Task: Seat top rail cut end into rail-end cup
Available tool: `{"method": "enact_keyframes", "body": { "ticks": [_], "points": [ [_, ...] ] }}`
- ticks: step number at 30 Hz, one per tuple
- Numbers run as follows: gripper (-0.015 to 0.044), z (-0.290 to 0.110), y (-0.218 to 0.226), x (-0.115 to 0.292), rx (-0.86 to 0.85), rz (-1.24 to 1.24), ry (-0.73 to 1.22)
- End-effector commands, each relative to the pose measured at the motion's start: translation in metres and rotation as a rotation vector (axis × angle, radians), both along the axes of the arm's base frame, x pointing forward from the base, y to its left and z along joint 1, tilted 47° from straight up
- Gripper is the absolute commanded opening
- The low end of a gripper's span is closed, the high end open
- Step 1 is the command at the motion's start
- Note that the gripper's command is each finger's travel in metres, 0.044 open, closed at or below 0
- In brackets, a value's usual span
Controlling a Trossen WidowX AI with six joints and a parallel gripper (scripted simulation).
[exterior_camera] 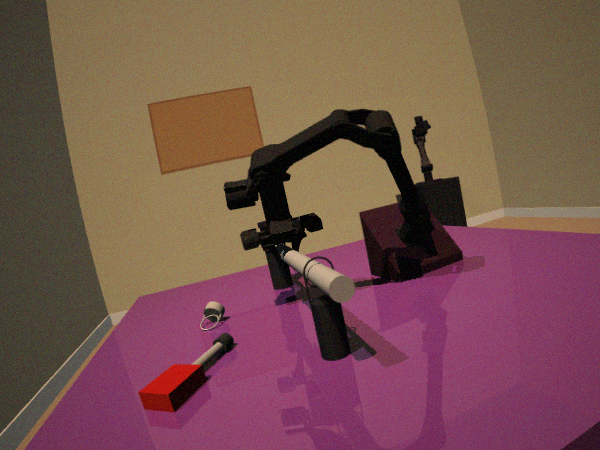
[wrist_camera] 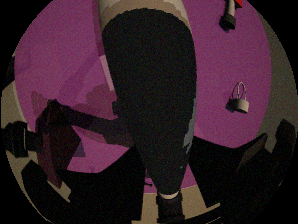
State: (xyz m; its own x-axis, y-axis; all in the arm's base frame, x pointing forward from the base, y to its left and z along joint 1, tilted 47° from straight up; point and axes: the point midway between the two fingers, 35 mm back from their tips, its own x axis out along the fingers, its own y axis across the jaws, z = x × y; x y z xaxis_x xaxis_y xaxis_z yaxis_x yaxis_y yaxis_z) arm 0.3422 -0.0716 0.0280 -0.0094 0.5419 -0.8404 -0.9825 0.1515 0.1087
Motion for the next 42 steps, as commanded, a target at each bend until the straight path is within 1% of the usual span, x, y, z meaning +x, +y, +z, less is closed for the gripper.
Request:
{"method": "enact_keyframes", "body": {
  "ticks": [1, 42],
  "points": [
    [0.0000, -0.001, -0.007, 0.000, -0.010, -0.004, -0.004],
    [0.0000, -0.012, -0.021, -0.002, -0.011, -0.004, -0.004]
  ]
}}
